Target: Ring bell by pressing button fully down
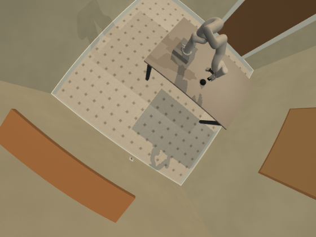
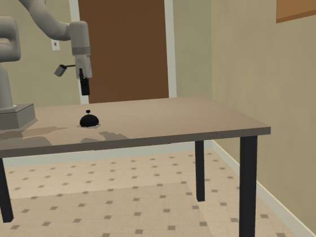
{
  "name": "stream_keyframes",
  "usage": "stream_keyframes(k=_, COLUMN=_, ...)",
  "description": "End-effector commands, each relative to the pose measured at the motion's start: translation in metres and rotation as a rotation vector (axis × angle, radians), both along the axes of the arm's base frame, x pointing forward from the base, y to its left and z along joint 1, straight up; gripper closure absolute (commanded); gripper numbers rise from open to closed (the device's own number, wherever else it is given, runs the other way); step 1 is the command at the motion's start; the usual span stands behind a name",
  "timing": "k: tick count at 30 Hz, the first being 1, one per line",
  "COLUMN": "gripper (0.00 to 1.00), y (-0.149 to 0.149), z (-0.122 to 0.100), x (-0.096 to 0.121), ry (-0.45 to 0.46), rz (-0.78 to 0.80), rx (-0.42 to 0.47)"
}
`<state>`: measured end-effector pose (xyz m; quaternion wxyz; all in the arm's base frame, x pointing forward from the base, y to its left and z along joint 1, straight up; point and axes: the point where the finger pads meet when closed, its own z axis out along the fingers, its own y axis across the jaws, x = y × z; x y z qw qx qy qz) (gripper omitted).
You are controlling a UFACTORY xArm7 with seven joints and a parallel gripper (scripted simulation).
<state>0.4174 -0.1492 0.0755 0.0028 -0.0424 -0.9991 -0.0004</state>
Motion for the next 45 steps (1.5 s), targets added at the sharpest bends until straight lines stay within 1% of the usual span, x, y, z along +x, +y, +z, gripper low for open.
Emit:
stream_keyframes(k=1, gripper=1.0, y=-0.001, z=0.0, x=0.001, ry=-0.003, rz=0.0, rx=-0.002)
stream_keyframes(k=11, gripper=1.0, y=-0.001, z=-0.007, x=0.002, ry=-0.003, rz=0.0, rx=-0.002)
stream_keyframes(k=22, gripper=1.0, y=-0.001, z=-0.025, x=0.002, ry=-0.003, rz=0.0, rx=-0.002)
stream_keyframes(k=24, gripper=1.0, y=-0.001, z=-0.025, x=0.002, ry=-0.003, rz=0.0, rx=-0.002)
stream_keyframes(k=37, gripper=1.0, y=-0.001, z=-0.048, x=0.003, ry=-0.003, rz=0.0, rx=-0.002)
stream_keyframes(k=45, gripper=1.0, y=-0.001, z=-0.055, x=0.003, ry=-0.003, rz=0.0, rx=-0.002)
